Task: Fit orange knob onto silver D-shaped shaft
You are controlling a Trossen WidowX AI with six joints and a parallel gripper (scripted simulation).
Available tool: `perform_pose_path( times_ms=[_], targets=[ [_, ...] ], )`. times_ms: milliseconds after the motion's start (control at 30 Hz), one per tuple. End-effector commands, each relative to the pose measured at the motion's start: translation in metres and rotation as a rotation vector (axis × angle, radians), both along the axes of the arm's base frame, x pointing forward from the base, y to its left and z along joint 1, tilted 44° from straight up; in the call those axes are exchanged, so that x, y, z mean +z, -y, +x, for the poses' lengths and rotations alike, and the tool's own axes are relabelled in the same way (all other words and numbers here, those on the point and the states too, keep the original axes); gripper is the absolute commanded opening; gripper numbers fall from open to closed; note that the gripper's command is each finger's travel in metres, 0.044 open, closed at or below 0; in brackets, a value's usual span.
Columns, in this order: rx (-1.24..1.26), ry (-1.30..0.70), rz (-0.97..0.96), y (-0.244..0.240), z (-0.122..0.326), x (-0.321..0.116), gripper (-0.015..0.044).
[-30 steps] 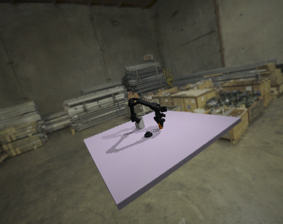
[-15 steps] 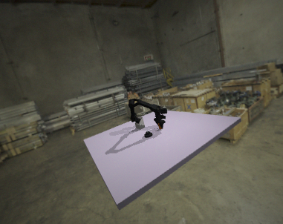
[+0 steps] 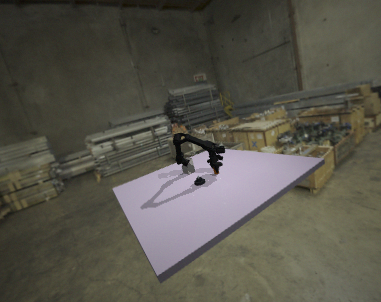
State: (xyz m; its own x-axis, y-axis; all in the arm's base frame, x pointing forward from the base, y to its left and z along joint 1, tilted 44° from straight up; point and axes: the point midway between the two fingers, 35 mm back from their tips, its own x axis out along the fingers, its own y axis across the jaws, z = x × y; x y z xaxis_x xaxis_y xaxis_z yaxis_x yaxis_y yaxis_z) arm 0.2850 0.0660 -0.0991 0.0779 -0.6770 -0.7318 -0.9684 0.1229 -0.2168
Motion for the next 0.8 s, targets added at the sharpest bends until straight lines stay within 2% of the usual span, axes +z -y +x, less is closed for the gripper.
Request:
perform_pose_path(
  times_ms=[0,767],
  targets=[
    [0.003,0.000,0.000,-0.005,0.001,0.004,0.0006],
    [0.004,-0.002,0.008,-0.056,0.002,0.051,0.0000]
  ],
)
